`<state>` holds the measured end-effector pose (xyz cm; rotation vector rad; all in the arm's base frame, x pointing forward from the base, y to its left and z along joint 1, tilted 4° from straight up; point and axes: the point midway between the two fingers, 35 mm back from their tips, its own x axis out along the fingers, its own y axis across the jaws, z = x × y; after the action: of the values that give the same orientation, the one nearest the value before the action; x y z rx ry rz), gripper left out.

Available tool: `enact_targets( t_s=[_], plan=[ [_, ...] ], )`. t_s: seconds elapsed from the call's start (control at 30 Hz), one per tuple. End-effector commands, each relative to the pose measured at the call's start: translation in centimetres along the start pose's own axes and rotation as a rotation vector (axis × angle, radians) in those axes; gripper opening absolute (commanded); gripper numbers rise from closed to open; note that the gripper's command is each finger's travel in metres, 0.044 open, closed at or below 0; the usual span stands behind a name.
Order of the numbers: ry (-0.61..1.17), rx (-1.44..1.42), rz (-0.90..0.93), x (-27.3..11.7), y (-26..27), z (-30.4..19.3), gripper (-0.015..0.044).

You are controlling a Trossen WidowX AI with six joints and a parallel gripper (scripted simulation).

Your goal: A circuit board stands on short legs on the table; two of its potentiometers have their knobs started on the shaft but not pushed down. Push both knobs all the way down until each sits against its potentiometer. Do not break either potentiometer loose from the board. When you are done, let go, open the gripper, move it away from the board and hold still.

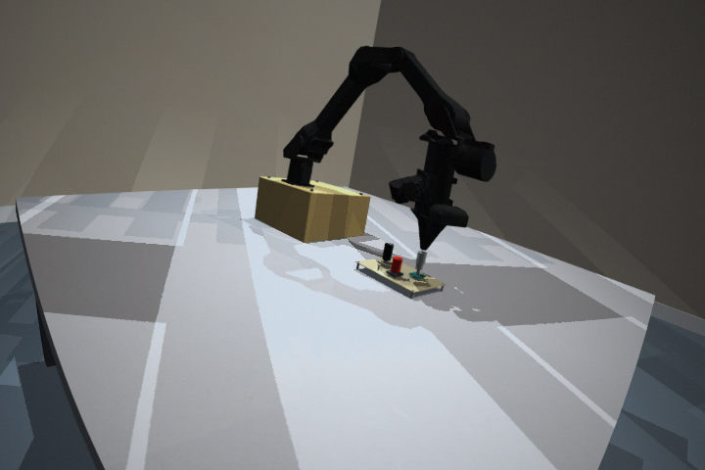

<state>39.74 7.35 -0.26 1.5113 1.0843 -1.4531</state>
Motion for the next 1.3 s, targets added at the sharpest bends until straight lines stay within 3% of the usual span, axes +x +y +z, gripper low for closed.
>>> enact_targets(
  t_s=[0.0, 1.27],
  plan=[
    [-0.005, 0.003, 0.004, 0.12, 0.06, 0.05, 0.0],
    [-0.005, 0.003, 0.004, 0.64, 0.06, 0.06, 0.0]
  ],
)
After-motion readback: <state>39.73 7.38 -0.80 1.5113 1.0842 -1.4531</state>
